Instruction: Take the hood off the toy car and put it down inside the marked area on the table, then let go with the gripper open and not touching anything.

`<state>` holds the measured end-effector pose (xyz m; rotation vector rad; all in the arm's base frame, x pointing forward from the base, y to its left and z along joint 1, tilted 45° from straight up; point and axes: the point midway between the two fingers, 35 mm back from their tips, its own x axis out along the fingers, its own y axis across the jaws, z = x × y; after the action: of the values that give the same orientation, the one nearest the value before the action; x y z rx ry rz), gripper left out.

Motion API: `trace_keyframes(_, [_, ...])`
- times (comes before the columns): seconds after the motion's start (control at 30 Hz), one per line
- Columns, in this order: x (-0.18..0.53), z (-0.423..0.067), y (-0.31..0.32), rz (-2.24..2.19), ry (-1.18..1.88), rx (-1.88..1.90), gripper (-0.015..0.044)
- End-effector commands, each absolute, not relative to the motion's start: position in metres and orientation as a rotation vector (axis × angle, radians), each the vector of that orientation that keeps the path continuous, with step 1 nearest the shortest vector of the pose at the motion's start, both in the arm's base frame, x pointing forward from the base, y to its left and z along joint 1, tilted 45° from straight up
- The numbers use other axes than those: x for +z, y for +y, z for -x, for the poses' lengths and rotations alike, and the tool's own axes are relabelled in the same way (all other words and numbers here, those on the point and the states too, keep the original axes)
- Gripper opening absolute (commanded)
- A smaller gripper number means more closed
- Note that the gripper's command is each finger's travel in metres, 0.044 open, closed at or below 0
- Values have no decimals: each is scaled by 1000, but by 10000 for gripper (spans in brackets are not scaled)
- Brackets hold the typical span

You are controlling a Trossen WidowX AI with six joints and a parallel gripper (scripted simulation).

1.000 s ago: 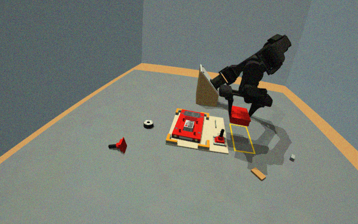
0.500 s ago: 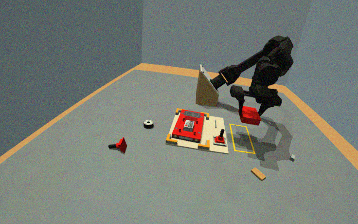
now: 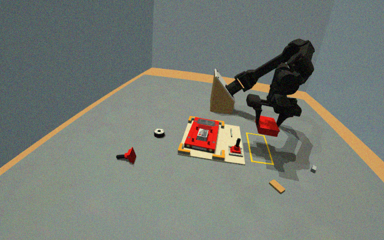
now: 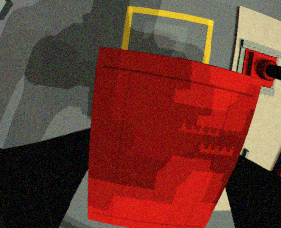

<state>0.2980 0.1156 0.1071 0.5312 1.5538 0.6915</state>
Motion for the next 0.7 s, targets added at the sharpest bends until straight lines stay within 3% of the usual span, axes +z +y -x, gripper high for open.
trace_keyframes(0.0, [104, -296, 118, -541, 1561, 690, 0])
trace_keyframes(0.67, [94, -295, 128, -541, 1561, 689, 0])
